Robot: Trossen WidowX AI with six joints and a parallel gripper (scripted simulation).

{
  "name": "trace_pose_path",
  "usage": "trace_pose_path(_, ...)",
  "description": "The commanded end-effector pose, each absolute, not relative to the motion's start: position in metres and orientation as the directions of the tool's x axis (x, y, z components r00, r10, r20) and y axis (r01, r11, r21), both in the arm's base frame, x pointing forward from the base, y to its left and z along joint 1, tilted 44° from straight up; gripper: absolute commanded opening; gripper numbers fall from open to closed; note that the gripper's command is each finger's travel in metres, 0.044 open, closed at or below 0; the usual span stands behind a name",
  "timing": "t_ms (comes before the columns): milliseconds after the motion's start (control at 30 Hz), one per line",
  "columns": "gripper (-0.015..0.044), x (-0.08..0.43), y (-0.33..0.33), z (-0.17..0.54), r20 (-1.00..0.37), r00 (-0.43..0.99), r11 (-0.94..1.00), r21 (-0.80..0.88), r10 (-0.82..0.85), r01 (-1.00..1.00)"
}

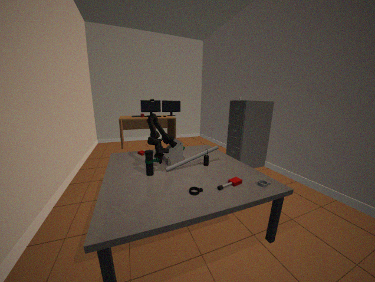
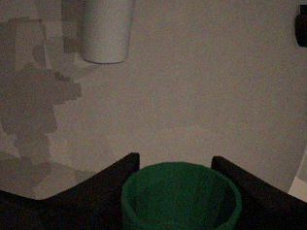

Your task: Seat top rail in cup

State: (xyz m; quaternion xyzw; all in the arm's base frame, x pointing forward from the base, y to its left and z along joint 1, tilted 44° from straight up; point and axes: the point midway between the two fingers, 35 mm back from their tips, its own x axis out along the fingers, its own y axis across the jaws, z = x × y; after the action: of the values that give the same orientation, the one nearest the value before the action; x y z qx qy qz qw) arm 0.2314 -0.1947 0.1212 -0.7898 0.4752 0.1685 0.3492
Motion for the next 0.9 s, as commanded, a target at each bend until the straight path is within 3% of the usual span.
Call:
trace_pose_path(0, 0.0210, 0.231, -0.195, 0.121, -0.598, 0.492, -0.305, -0.391, -0.633, -0.868)
trace_pose_path(300, 0.0440, 0.234, -0.179, 0.121, -0.604, 0.490, -0.303, -0.391, -0.628, -0.869)
trace_pose_path(867, 0.0440, 0.237, -0.142, 0.121, -0.608, 0.494, -0.302, -0.396, -0.621, -0.867)
